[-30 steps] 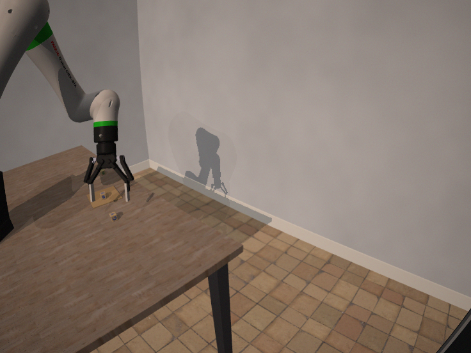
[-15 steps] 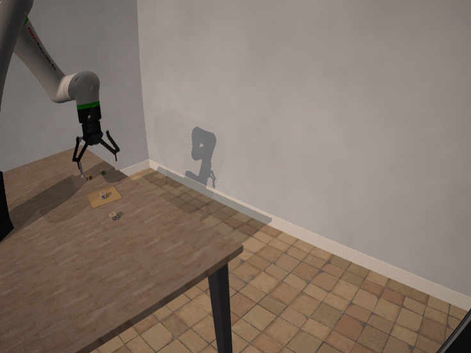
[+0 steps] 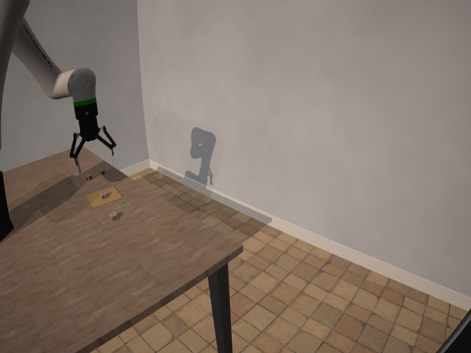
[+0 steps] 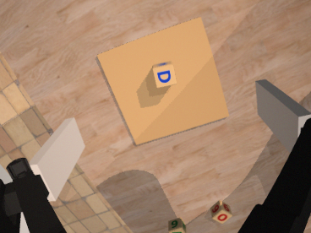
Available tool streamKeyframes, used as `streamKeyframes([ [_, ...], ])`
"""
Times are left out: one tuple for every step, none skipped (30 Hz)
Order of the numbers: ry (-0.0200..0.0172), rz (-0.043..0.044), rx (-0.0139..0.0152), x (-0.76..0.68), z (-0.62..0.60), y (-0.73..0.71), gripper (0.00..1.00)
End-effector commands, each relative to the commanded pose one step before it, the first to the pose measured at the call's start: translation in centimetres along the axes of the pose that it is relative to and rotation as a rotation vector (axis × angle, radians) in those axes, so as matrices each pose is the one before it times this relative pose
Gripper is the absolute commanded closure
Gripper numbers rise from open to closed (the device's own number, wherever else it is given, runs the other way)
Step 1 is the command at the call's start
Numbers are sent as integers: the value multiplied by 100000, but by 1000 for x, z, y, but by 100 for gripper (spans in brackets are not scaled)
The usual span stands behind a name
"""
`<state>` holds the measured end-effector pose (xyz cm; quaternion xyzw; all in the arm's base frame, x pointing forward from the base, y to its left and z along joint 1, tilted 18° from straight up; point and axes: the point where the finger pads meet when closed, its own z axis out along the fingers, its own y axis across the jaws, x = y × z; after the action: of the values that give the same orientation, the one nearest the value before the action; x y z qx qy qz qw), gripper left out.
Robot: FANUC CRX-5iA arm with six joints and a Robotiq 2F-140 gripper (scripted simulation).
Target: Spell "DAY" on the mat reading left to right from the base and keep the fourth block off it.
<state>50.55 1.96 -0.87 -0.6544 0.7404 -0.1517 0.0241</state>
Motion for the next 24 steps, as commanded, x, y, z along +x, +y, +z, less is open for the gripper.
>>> streamKeyframes([
  [-9,-14,35,-9,-13,-17,0],
  [0,0,0,0,0,0,0],
  [0,-124,0,0,1,0,0],
  [0,-326,0,0,4,0,0],
  [1,-611,1,0,7,0,0],
  [1,-969,1,0,11,-1,0],
  [2,-1389,2,0,15,-1,0],
  [3,-1862,2,0,21,-1,0],
  [4,-2377,3,0,26,-2,0],
  [4,-2925,3,0,33,-2,0],
  [5,-3498,4,1,39,-2,0],
  [6,-4086,4,1,46,-3,0],
  [7,-4684,4,1,52,-3,0],
  [5,-3466,3,1,39,-2,0],
  [5,-3147,2,1,35,-2,0],
  [5,-3265,2,1,36,-2,0],
  [5,-3300,2,1,37,-2,0],
  [0,0,0,0,0,0,0],
  [0,0,0,0,0,0,0],
  [10,-7015,3,2,78,-4,0],
  [6,-4530,2,1,51,-2,0],
  [3,-2446,1,1,27,-1,0],
  [4,-3052,1,1,34,-1,0],
  [4,-3196,1,1,36,-1,0],
])
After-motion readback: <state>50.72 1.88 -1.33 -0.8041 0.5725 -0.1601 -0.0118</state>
